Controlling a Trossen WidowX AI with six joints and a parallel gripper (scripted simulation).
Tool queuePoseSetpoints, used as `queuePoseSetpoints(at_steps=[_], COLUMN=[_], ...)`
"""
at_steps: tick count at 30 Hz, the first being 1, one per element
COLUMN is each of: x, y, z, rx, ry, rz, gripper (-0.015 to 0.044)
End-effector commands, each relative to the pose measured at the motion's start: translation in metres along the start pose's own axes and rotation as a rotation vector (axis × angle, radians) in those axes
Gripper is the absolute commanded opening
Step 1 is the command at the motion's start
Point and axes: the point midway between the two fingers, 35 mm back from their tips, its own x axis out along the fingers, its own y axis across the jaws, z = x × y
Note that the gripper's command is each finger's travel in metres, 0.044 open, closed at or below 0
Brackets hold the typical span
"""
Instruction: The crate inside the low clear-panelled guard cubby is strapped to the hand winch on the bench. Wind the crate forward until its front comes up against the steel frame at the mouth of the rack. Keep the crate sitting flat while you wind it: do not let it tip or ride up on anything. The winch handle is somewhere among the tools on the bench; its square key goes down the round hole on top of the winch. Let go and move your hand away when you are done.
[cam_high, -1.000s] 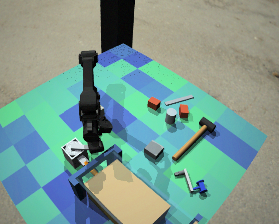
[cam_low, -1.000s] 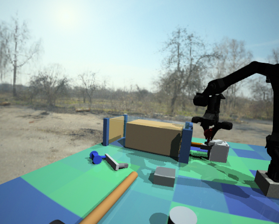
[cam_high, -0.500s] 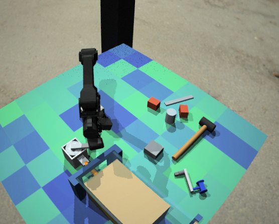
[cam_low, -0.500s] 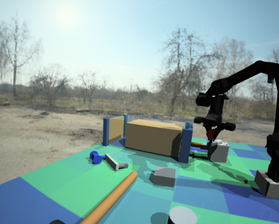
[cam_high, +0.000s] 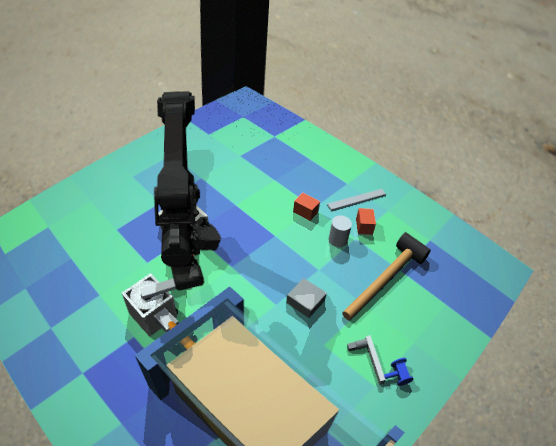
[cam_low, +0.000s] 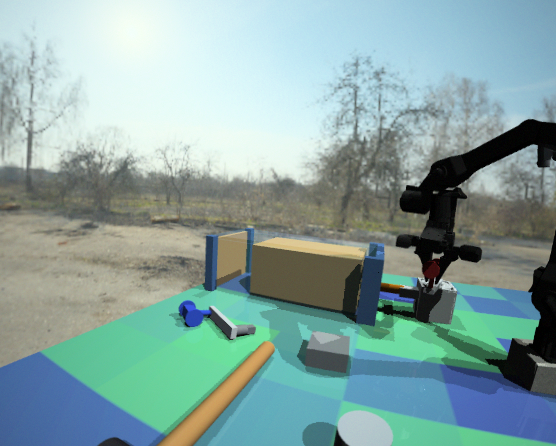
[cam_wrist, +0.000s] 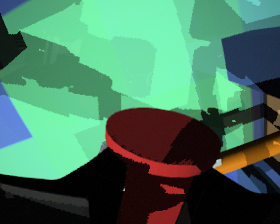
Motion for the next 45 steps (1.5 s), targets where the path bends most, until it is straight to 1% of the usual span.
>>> queuePoseSetpoints(at_steps=[1,45], x=[0.000,-0.001], y=[0.014,0.062], z=[-0.003,-0.034], rx=[0.006,0.006], ry=[0.008,0.011], rz=[0.022,0.026], gripper=[0.0000,0.0000])
